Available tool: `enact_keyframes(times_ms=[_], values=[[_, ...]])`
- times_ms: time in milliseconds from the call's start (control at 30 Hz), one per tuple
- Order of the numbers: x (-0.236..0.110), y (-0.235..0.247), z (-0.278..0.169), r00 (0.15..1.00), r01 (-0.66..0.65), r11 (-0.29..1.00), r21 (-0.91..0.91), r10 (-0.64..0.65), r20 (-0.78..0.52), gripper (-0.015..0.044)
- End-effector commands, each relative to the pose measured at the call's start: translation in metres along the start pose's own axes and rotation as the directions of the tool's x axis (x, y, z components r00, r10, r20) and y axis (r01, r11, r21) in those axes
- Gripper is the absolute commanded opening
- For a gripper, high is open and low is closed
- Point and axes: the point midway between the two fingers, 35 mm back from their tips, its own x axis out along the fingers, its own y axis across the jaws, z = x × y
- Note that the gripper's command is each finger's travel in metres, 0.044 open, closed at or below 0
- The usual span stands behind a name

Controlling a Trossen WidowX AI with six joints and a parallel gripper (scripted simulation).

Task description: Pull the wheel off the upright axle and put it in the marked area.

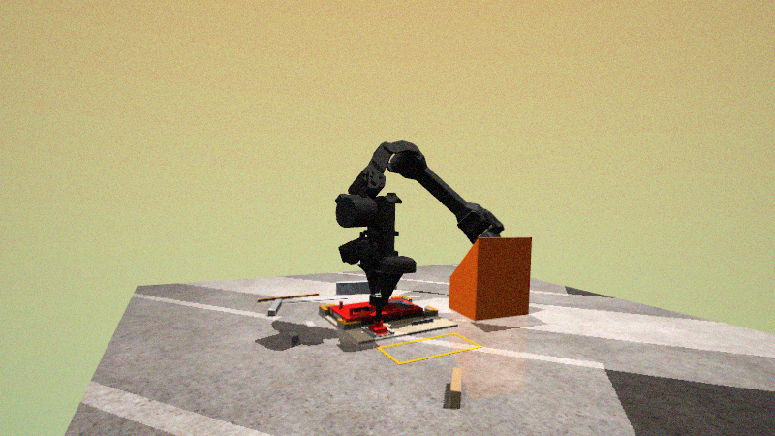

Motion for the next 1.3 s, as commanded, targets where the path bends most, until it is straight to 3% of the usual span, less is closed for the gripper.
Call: enact_keyframes(times_ms=[0,233,867,1267], values=[[-0.01,0.001,0.001,1.0,-0.006,1.0,0.003,0.006,0.003,0.0],[-0.037,0.0,-0.003,1.0,-0.006,1.0,0.003,0.006,0.004,0.0],[-0.039,0.103,-0.056,1.0,-0.014,1.0,0.001,0.014,0.003,0.0],[-0.017,0.106,-0.059,1.0,-0.012,1.0,0.002,0.012,0.003,0.0]])
